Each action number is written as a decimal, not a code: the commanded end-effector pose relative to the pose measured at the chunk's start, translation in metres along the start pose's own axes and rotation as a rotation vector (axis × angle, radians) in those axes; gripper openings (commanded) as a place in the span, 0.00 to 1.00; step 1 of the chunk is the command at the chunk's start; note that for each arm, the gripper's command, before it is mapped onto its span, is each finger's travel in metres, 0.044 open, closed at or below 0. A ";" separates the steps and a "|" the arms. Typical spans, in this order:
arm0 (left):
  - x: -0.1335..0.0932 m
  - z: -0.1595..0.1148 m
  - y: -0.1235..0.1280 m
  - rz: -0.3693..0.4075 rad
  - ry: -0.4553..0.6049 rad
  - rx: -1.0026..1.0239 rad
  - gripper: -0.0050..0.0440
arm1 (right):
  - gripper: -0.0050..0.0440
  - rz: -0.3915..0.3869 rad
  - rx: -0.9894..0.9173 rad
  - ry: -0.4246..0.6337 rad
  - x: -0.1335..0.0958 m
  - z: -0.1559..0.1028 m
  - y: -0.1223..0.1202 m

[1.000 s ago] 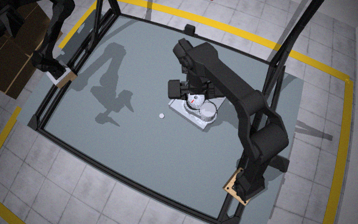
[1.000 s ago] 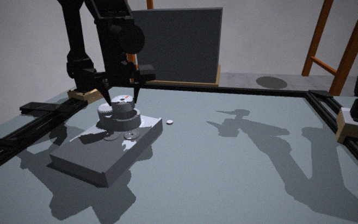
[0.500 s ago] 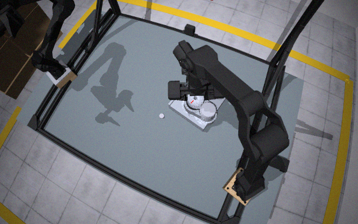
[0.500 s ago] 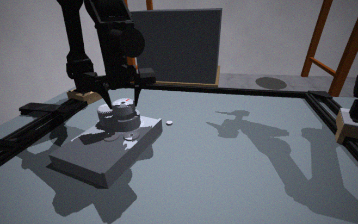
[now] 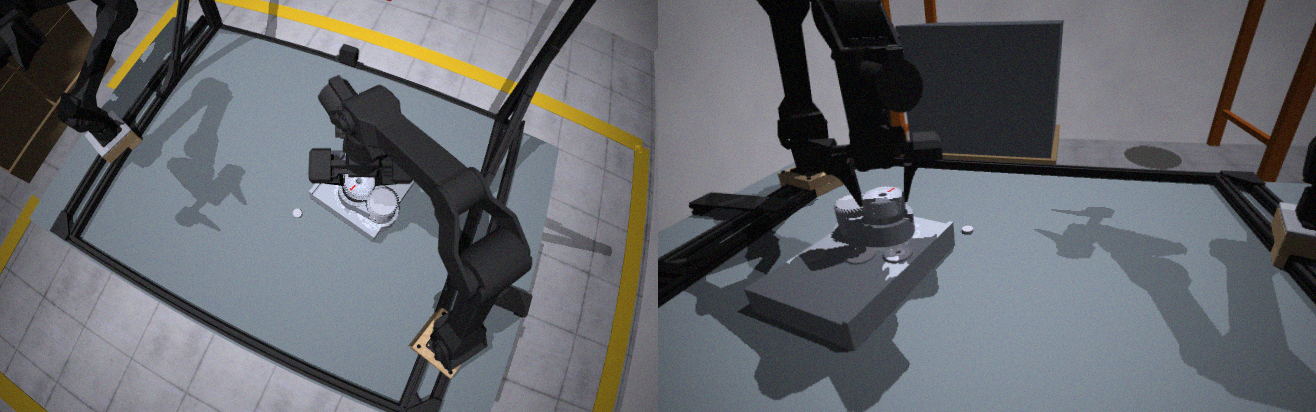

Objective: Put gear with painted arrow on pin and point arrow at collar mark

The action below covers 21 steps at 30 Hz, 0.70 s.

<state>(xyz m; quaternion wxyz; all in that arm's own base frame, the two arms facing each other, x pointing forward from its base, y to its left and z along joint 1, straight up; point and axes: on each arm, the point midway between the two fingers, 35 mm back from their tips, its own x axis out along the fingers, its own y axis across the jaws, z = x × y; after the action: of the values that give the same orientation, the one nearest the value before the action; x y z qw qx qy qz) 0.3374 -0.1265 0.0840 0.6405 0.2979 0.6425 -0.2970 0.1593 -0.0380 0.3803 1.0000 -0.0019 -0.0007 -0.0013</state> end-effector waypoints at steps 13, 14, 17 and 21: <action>0.004 0.000 0.000 0.000 -0.003 0.095 0.10 | 0.92 0.002 0.004 0.000 0.000 0.000 0.000; 0.004 0.000 0.000 0.000 -0.003 0.102 0.10 | 0.92 0.002 0.004 0.000 0.000 0.000 0.000; 0.005 0.000 0.000 0.000 -0.003 0.124 0.10 | 0.92 0.002 0.004 0.000 0.000 0.000 0.000; 0.006 0.000 0.000 0.000 -0.003 0.152 0.10 | 0.92 0.002 0.004 0.000 0.000 0.000 0.000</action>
<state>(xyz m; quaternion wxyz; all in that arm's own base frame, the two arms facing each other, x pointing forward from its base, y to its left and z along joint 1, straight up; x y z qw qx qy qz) 0.3373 -0.1264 0.0788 0.6209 0.3378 0.6211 -0.3385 0.1594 -0.0380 0.3803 1.0000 -0.0017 -0.0007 -0.0011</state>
